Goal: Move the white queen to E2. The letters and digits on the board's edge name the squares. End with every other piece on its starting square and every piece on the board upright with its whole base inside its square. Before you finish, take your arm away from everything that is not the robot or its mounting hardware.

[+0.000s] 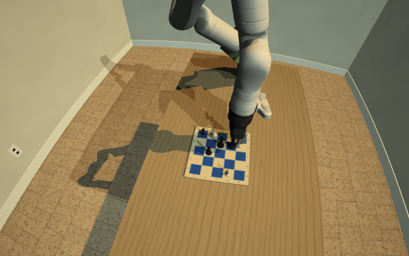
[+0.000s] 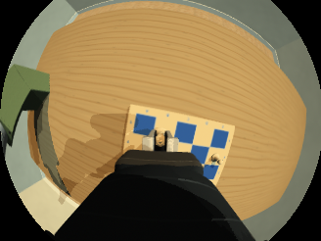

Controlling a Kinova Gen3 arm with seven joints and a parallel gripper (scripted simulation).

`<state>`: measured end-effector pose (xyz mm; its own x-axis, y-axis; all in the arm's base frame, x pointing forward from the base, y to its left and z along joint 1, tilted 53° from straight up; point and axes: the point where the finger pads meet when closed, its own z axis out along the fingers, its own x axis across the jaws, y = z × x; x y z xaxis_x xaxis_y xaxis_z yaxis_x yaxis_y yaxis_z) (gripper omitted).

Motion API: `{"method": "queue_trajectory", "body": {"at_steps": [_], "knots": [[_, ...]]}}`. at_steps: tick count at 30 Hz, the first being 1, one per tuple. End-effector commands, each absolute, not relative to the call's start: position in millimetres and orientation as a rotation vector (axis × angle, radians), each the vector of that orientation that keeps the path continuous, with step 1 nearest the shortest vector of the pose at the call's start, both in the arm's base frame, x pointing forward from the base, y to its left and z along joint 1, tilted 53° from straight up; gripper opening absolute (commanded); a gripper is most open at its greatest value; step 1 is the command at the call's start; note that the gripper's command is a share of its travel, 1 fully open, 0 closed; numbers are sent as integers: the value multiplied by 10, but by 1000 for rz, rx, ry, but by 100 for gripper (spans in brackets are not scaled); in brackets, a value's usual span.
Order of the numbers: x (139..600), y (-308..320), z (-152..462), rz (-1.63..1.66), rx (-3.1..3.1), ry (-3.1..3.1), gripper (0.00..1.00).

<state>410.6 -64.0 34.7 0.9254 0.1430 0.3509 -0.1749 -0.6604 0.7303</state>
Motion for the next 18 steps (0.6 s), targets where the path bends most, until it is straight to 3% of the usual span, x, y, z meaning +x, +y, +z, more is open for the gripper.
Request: {"method": "queue_trajectory", "body": {"at_steps": [1, 18], "knots": [[4098, -477, 420, 501, 2260, -19, 0], [3869, -3, 814, 501, 2260, -19, 0]]}}
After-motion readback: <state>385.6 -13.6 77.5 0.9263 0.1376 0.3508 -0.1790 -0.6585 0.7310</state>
